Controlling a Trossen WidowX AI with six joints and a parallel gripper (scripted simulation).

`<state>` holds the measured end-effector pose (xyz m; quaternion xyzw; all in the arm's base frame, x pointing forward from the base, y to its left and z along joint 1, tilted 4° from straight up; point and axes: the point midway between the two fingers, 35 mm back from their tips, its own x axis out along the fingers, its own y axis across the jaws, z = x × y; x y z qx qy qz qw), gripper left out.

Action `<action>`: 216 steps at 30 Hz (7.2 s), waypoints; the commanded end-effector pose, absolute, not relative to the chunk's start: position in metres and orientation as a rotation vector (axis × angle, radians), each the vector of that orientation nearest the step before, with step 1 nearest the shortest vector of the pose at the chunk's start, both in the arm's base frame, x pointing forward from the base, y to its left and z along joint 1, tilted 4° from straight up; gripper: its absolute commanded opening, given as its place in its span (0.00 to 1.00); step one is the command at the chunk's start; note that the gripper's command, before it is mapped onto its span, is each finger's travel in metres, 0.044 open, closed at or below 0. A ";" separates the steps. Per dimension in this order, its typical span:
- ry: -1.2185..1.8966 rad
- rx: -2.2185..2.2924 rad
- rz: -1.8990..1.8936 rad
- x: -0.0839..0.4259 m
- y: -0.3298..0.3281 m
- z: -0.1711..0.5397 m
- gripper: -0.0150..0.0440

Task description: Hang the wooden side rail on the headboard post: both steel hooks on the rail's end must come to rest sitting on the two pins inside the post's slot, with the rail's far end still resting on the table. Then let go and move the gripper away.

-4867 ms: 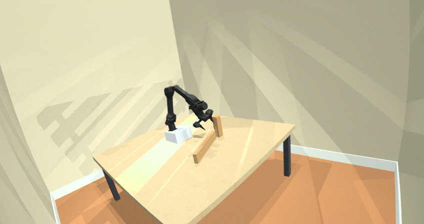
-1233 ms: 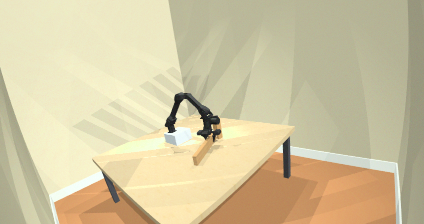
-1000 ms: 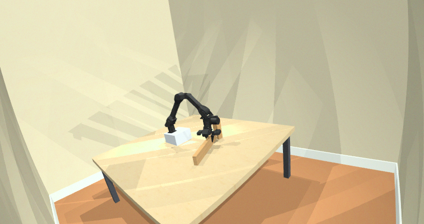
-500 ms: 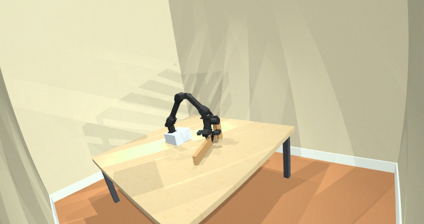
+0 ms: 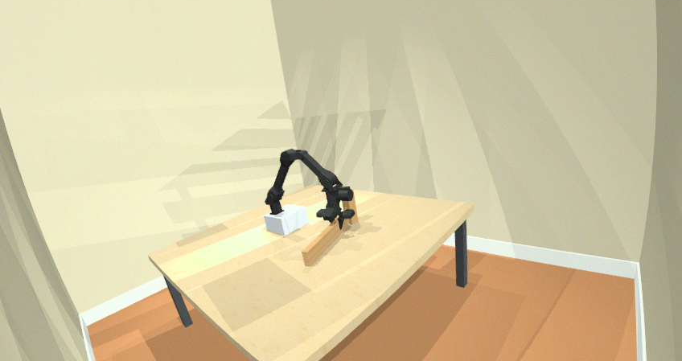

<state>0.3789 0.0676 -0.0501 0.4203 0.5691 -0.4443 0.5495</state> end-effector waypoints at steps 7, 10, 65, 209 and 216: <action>1.303 1.079 -1.132 0.374 0.066 -0.050 0.25; 1.291 1.098 -1.152 0.371 0.066 -0.050 0.25; 1.207 1.227 -1.287 0.353 0.066 -0.046 0.25; 1.207 1.227 -1.287 0.355 0.069 -0.030 0.25; 1.207 1.227 -1.287 0.354 0.070 -0.030 0.25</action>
